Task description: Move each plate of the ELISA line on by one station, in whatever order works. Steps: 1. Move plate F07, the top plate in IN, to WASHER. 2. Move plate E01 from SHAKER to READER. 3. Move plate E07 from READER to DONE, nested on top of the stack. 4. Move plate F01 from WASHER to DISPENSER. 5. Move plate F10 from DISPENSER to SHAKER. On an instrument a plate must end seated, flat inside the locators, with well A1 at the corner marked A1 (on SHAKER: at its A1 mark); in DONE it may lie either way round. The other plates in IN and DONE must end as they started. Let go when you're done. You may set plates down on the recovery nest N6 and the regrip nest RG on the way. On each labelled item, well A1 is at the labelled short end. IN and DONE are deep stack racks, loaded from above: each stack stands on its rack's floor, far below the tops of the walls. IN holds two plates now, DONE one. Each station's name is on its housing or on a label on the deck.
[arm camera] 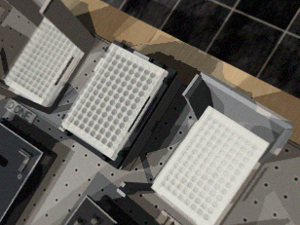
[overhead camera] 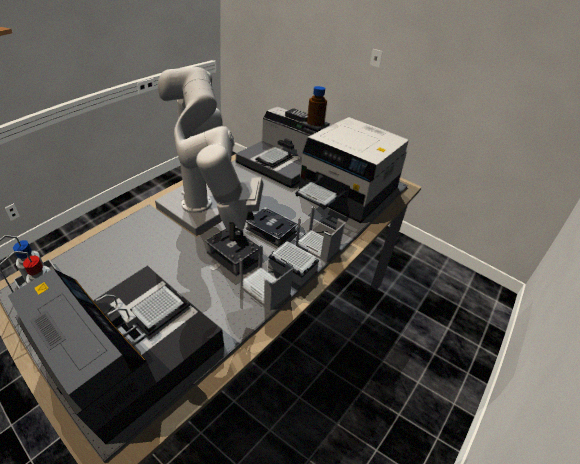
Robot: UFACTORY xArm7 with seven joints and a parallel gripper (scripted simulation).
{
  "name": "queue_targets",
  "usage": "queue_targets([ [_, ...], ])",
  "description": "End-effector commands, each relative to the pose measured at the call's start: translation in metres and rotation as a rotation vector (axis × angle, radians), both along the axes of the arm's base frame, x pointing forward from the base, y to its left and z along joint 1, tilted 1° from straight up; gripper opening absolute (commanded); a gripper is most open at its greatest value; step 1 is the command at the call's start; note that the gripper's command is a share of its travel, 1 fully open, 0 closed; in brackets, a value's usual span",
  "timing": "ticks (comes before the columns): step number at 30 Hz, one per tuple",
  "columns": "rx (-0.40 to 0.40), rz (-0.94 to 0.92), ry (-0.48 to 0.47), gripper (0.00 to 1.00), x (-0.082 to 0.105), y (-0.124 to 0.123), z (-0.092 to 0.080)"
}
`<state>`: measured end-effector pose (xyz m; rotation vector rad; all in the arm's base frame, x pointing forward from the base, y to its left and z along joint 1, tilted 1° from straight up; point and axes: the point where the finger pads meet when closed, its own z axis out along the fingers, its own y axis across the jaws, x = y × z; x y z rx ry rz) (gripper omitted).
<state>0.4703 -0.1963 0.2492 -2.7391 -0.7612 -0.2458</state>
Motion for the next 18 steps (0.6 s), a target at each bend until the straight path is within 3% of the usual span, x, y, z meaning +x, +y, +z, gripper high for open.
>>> queue_targets([
  [1, -0.002, 0.000, -0.004, 1.00, 0.0008, -0.0004, 0.0019],
  [18, -0.022, 0.035, -0.005, 1.00, -0.0014, 0.0020, 0.0013],
])
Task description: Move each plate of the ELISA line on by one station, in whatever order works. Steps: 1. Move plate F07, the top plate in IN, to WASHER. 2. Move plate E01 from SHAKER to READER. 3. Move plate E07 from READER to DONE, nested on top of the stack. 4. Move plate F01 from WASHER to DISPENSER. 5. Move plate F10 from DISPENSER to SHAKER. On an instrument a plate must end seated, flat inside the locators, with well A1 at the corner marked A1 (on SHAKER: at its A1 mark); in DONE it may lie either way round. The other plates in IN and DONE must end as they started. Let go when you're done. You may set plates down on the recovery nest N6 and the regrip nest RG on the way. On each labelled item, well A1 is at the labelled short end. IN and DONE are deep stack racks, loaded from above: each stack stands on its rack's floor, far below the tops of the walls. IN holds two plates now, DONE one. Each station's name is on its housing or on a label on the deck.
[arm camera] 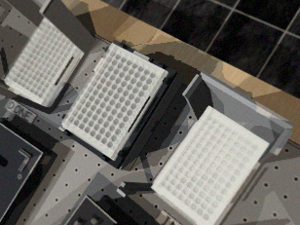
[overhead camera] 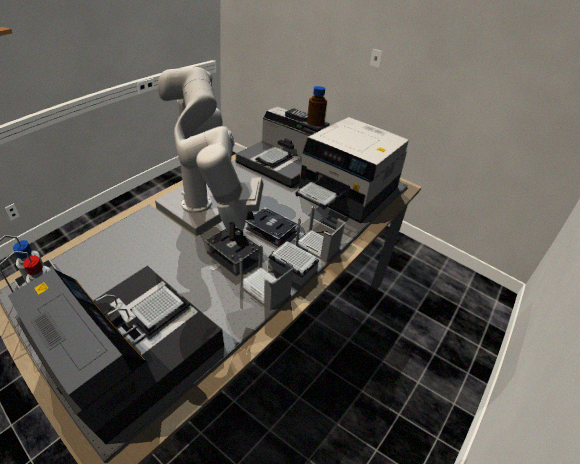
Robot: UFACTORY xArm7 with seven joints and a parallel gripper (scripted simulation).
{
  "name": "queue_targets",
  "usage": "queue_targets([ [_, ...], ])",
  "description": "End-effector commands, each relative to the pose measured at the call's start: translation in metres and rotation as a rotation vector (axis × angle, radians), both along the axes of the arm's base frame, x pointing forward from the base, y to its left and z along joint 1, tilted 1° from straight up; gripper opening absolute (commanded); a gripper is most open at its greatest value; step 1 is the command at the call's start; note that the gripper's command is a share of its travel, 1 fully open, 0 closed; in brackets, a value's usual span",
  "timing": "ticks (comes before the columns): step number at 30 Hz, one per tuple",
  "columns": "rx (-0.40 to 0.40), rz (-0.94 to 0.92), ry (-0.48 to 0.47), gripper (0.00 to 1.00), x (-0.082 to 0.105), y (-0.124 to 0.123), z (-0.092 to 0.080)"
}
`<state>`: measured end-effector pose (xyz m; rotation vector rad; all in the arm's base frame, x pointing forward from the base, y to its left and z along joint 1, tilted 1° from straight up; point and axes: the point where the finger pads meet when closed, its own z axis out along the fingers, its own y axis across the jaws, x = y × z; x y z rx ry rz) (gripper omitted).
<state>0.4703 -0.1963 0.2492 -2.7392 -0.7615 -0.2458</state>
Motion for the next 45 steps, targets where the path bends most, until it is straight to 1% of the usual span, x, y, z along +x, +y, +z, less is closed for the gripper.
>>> queue_targets([
  [1, -0.041, 0.070, -0.006, 1.00, -0.003, 0.004, 0.001],
  [14, -0.293, 0.524, -0.020, 1.00, -0.031, 0.037, -0.008],
  [16, -0.293, 0.524, -0.020, 1.00, -0.031, 0.037, -0.008],
  [19, -0.351, 0.629, -0.023, 1.00, -0.038, 0.044, -0.010],
  [31, -0.357, 0.640, -0.024, 1.00, -0.064, 0.073, -0.018],
  [33, -0.357, 0.640, -0.024, 1.00, -0.064, 0.073, -0.018],
  [45, -0.357, 0.640, -0.024, 1.00, -0.090, 0.103, -0.025],
])
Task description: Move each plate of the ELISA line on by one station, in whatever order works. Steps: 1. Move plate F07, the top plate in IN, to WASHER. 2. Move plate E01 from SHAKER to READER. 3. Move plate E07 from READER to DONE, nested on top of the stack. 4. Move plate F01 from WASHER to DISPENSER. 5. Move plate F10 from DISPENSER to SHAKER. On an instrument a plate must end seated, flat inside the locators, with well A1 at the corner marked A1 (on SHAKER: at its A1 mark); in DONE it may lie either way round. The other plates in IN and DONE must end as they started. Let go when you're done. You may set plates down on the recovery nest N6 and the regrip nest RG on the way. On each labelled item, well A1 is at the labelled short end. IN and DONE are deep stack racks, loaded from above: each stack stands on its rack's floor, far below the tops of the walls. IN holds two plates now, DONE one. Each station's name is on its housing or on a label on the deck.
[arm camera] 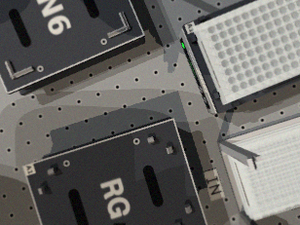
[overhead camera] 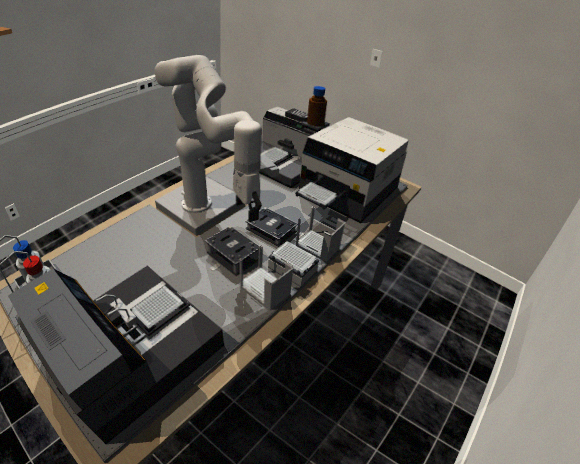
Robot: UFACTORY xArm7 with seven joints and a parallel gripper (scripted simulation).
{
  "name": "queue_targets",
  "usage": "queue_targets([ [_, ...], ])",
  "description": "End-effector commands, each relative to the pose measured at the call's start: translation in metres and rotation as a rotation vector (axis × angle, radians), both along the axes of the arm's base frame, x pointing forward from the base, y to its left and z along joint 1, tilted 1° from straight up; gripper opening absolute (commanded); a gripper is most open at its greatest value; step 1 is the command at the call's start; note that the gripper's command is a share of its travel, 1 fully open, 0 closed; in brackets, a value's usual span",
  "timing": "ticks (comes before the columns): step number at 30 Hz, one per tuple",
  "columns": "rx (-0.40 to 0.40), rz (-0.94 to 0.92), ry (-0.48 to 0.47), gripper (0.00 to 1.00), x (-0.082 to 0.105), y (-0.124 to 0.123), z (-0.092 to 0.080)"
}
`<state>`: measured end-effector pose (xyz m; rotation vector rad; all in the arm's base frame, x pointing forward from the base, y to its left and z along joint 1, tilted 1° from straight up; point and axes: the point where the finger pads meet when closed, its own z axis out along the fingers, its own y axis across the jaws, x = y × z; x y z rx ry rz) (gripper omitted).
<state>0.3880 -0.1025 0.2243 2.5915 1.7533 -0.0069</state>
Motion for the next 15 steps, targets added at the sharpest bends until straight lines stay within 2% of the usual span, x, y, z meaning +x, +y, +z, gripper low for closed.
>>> queue_targets([
  [1, -0.001, 0.000, -0.005, 1.00, -0.009, 0.012, -0.001],
  [15, -0.001, 0.000, -0.005, 1.00, -0.035, 0.041, -0.009],
])
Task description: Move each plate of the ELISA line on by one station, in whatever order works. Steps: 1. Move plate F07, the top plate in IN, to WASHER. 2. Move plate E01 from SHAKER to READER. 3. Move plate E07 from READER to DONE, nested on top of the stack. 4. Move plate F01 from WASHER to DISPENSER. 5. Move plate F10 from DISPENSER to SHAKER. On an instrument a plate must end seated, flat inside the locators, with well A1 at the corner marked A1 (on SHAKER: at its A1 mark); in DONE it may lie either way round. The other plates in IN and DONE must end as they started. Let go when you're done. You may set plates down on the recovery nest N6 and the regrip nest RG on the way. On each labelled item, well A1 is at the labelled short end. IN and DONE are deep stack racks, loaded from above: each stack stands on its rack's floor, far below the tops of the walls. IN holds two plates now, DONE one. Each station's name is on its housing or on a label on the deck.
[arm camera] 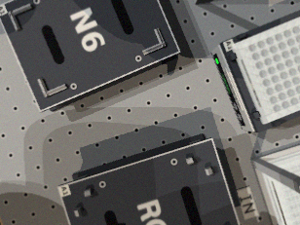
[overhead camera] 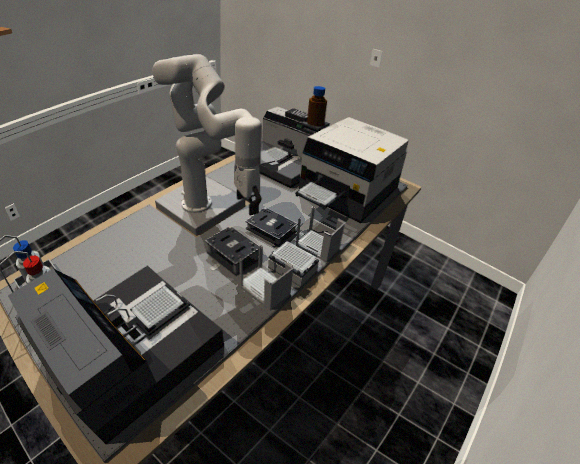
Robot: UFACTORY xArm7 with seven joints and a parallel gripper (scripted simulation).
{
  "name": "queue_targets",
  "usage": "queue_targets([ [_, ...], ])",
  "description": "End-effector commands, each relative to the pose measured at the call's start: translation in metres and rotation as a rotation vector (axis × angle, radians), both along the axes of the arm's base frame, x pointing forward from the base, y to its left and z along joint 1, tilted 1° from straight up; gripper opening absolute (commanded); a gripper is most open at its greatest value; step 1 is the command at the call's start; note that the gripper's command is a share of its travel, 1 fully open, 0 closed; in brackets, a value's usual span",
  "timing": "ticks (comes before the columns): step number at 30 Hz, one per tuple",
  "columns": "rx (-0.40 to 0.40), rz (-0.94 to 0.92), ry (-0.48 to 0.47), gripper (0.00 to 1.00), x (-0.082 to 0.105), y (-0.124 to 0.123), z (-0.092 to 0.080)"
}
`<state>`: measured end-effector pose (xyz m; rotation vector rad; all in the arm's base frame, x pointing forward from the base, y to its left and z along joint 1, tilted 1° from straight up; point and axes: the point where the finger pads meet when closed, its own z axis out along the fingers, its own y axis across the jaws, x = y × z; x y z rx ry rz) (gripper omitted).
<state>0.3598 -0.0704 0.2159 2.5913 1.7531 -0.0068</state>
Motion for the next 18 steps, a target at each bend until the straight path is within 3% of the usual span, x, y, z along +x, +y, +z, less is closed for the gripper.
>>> queue_targets([
  [1, -0.001, 0.000, -0.005, 1.00, -0.009, 0.012, -0.001],
  [18, -0.001, 0.000, -0.005, 1.00, -0.042, 0.049, -0.011],
])
